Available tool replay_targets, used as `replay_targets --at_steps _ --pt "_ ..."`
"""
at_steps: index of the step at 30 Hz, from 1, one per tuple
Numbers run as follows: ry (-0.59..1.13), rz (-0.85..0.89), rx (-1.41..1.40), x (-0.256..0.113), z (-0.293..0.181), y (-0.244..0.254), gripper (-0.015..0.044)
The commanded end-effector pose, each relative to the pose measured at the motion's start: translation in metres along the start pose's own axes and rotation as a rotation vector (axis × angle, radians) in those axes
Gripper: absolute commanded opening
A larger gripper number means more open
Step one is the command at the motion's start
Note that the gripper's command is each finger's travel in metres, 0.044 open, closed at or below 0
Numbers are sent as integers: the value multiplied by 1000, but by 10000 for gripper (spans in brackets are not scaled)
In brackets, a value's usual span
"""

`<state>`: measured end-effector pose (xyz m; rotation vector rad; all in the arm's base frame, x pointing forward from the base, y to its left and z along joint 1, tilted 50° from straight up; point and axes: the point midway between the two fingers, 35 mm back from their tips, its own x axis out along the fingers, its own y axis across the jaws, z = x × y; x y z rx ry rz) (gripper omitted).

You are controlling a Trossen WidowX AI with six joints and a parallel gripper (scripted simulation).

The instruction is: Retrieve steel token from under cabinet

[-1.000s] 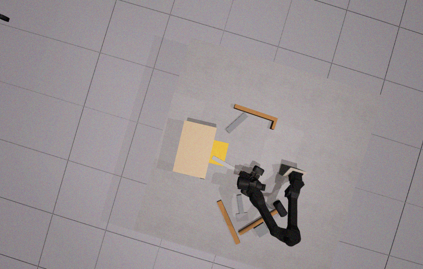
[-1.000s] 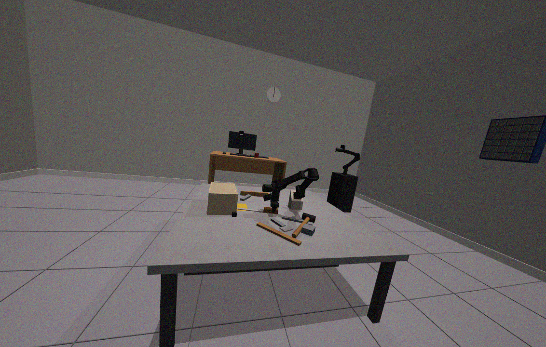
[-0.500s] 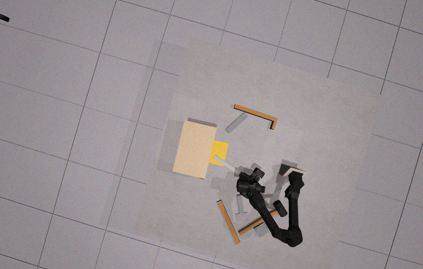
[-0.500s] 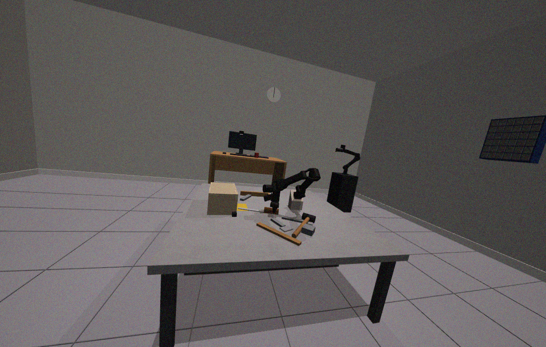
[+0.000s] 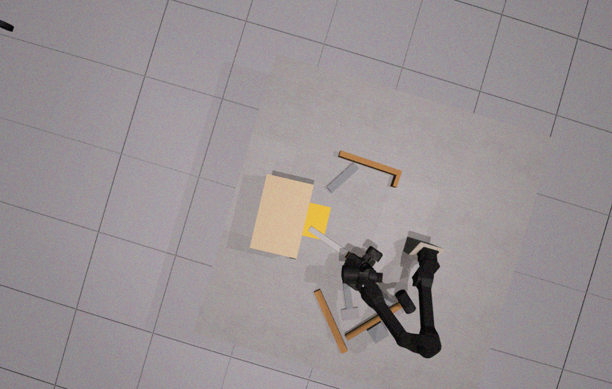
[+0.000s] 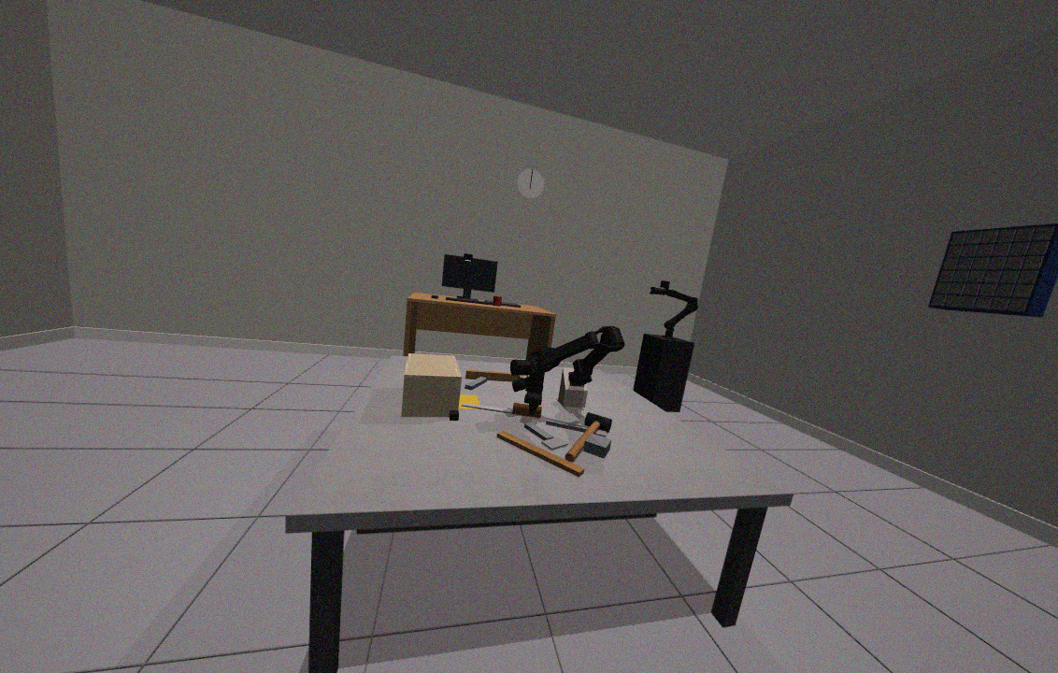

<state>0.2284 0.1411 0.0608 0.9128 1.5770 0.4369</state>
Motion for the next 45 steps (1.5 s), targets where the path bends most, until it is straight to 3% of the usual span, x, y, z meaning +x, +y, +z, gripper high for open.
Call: replay_targets --at_steps 1,45 --pt "-3 12 -22 -2 -2 9 0" --pt "-3 13 -22 -2 -7 27 0"
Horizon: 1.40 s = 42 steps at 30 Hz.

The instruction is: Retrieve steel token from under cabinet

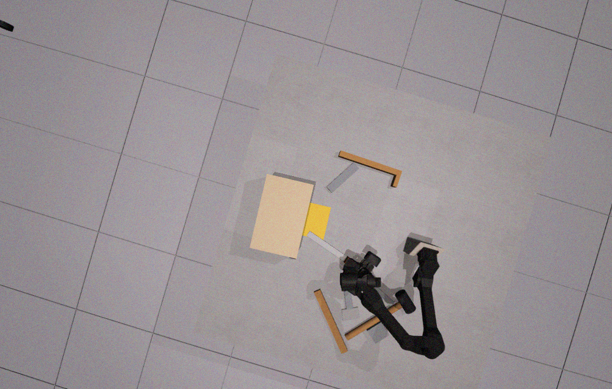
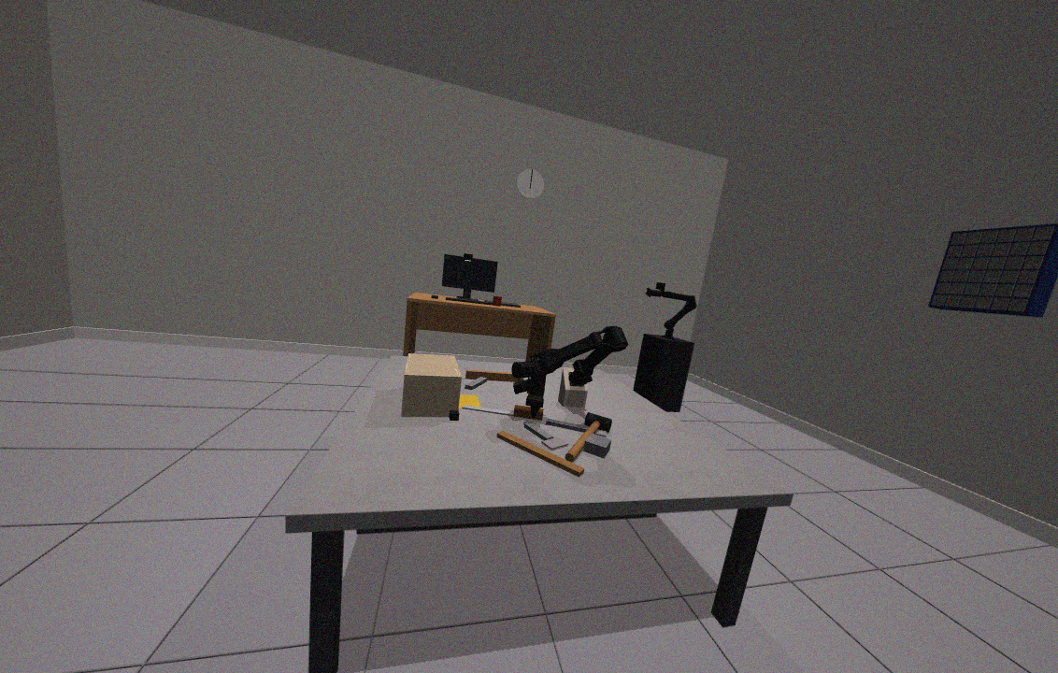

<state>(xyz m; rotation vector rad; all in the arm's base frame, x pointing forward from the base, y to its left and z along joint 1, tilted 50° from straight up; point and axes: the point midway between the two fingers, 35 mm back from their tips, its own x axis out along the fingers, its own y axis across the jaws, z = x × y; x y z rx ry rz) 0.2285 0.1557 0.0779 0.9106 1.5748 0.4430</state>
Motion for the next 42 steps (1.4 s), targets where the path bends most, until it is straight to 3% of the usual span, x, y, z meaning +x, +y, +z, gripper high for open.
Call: replay_targets --at_steps 1,11,18,23,26,42 --pt "-3 10 -17 -2 0 6 0" --pt "-3 11 -16 -2 0 8 0" --pt "0 0 0 0 0 3 184" --pt "0 1 -1 0 0 3 200" --pt "-3 10 -1 0 0 3 270" --pt "-3 10 2 3 -4 2 270"
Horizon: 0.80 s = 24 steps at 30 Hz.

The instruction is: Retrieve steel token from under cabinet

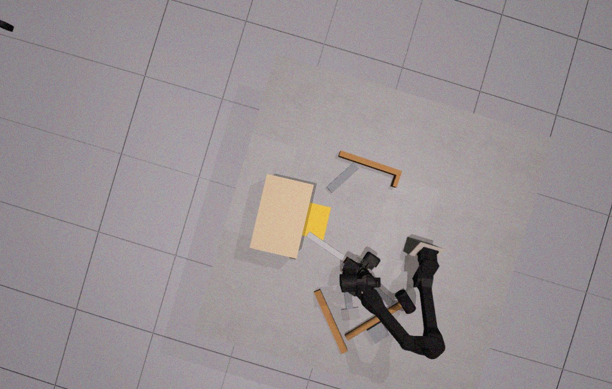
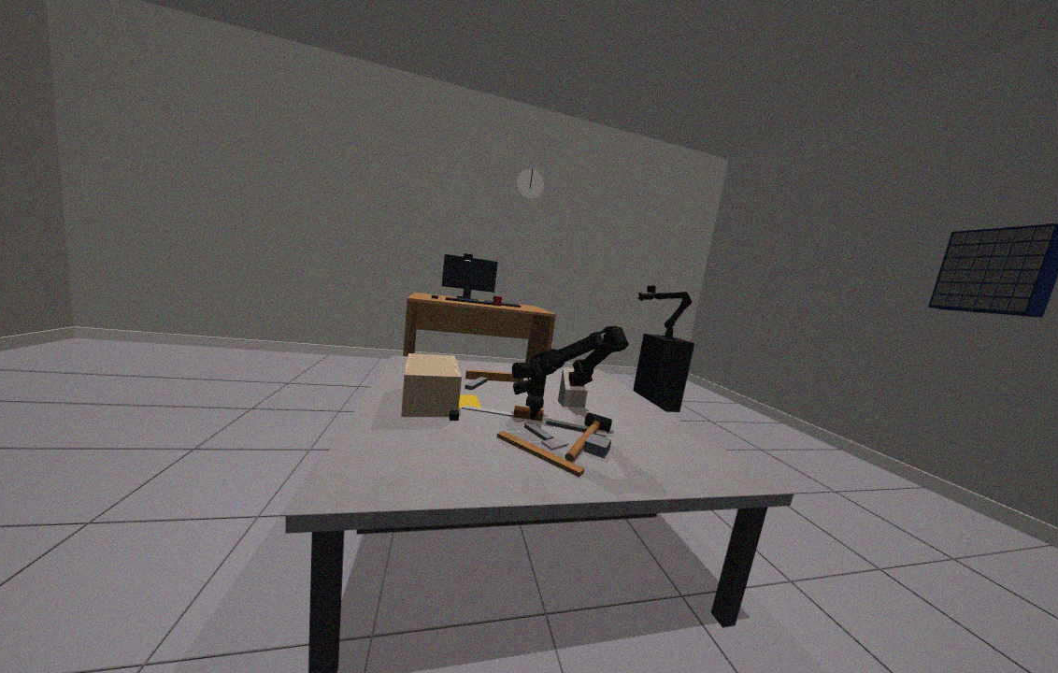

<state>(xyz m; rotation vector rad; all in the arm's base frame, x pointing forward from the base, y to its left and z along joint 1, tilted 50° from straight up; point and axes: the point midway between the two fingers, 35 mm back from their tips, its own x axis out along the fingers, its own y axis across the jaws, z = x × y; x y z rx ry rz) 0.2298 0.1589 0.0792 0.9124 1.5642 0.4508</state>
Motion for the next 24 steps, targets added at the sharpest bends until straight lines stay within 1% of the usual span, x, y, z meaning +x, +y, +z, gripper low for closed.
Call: replay_targets --at_steps 1,6,14,17,24 --pt "2 3 10 2 -5 -1 270" --pt "1 0 2 1 -1 0 139" --pt "1 0 2 1 -1 0 85" --pt "1 0 2 1 -1 0 6" --pt "1 1 -2 1 2 0 0"
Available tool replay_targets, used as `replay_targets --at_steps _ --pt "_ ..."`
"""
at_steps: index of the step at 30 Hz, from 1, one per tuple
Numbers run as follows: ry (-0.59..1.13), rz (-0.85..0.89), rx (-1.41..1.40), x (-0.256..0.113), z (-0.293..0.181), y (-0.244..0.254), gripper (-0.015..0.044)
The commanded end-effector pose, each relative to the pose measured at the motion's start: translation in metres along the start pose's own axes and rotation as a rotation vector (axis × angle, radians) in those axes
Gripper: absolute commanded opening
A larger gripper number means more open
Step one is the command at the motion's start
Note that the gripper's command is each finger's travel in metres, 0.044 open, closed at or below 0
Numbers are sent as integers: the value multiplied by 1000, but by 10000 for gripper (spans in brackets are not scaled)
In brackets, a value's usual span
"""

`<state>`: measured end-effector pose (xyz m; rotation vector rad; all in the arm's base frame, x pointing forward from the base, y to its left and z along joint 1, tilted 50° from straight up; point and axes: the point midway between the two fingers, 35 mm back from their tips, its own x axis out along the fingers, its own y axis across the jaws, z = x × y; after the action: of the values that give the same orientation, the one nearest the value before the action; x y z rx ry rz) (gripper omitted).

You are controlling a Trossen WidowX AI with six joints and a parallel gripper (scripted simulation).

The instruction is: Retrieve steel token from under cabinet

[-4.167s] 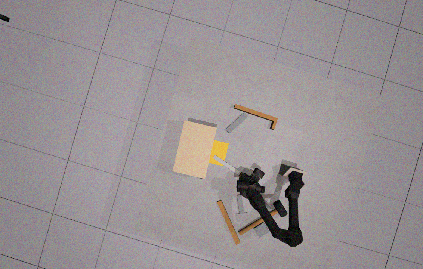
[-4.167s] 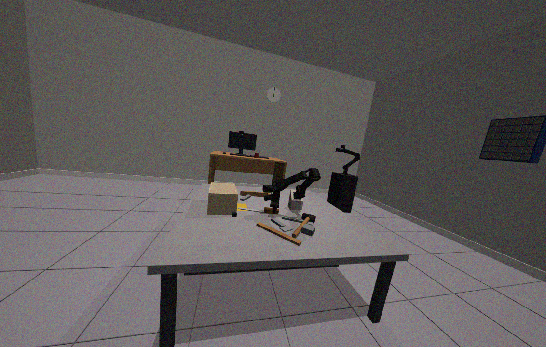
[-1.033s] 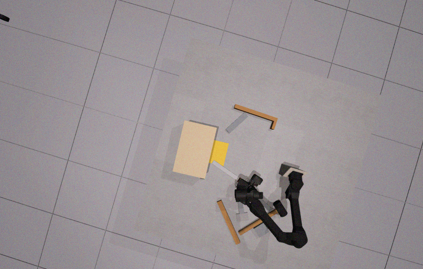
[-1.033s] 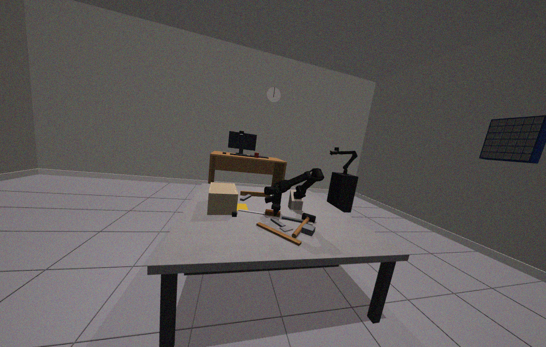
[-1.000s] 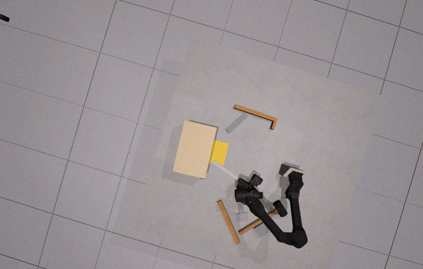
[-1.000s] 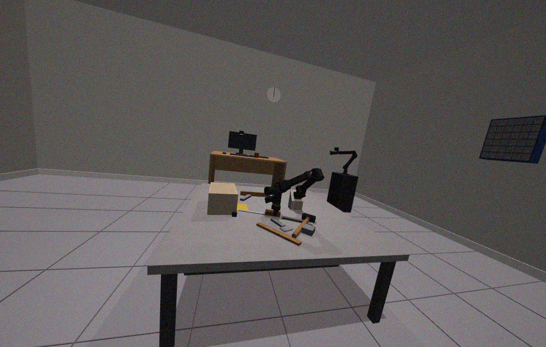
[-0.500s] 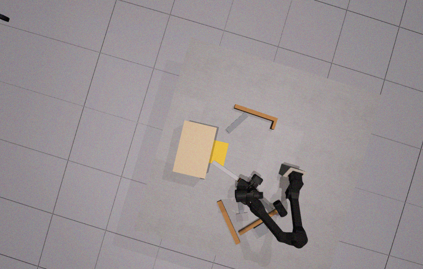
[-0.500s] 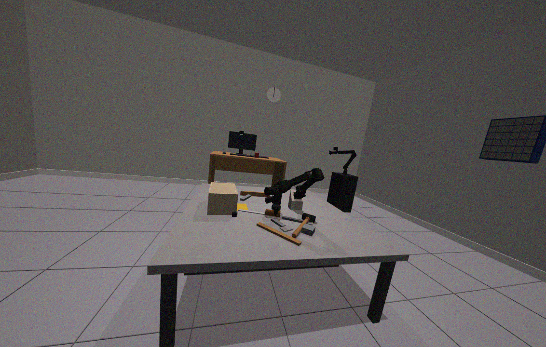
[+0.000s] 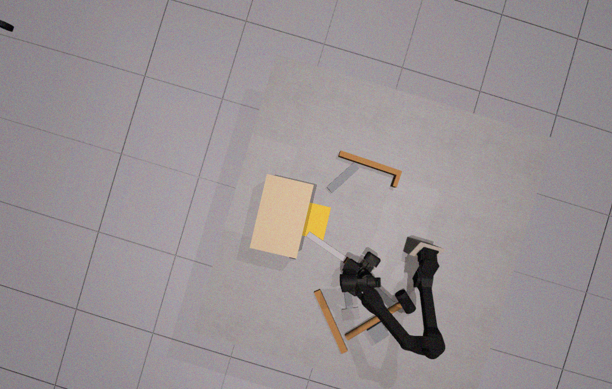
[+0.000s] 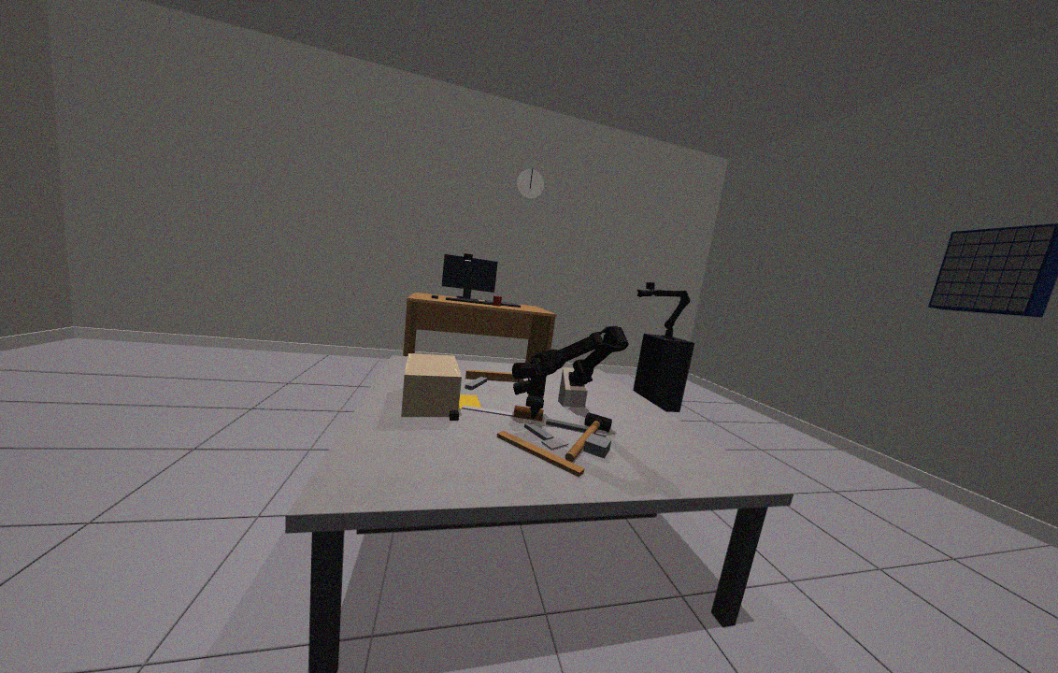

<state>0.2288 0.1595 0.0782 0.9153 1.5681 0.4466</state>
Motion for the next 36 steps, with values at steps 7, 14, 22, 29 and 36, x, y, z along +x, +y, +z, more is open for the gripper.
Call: replay_targets --at_steps 7,14,22,29,36 --pt "0 2 -14 0 10 1 0" --pt "0 3 -18 0 18 1 0" --pt "0 3 -22 0 27 1 0" --pt "0 3 -24 0 35 2 0" --pt "-1 3 -25 0 43 2 0"
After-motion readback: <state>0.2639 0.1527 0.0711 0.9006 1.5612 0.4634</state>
